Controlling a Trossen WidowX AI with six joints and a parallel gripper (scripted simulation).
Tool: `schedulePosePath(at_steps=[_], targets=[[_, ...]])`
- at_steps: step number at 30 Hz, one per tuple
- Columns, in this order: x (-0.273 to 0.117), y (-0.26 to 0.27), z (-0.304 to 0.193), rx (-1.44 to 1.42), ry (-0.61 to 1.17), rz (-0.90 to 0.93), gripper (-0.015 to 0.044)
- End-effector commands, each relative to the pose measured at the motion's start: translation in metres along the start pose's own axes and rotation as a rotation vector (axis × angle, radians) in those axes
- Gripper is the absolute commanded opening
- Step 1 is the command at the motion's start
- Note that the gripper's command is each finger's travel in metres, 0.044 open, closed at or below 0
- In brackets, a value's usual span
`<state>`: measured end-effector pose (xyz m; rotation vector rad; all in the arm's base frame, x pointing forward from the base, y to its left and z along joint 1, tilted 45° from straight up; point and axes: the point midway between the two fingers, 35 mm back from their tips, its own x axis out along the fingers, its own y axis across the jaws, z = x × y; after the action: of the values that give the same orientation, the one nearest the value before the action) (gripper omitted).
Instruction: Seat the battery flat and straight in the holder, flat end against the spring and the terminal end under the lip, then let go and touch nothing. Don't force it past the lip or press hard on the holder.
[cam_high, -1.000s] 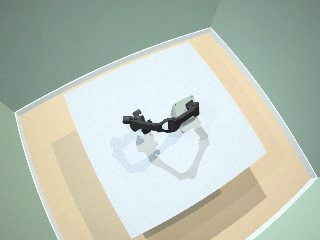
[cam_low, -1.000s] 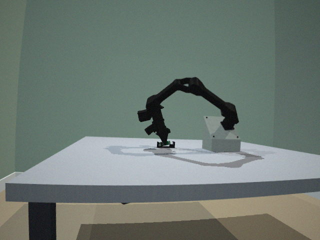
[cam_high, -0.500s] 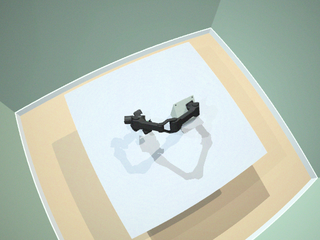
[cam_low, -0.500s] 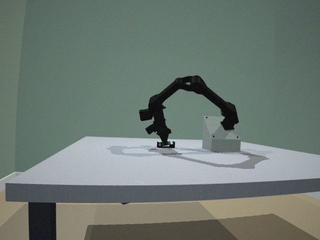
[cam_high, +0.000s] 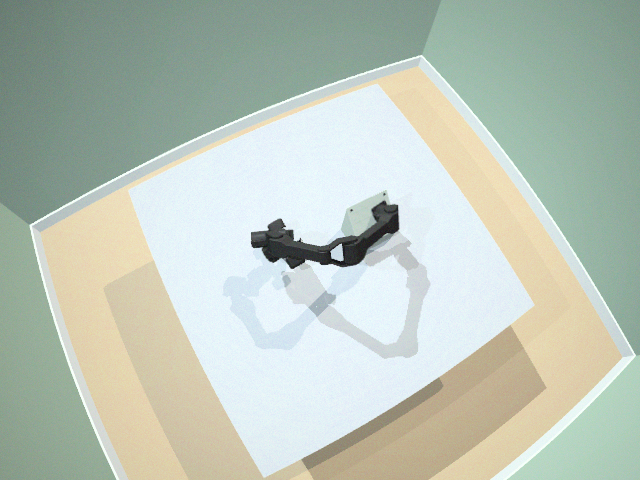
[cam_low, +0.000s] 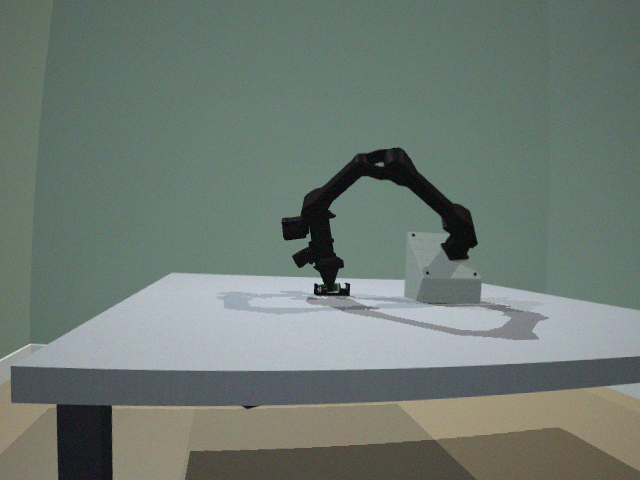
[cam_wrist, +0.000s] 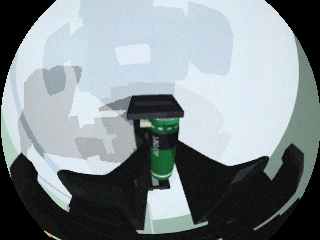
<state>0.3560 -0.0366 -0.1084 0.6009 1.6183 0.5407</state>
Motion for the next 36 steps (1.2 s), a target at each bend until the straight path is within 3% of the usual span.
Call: schedulePosePath(at_steps=[1,36], targets=[[0.001,0.003,0.000,-0.001,-0.018,0.007,0.0074],[0.004,0.006,-0.011,0.002,-0.092,-0.006,0.0074]])
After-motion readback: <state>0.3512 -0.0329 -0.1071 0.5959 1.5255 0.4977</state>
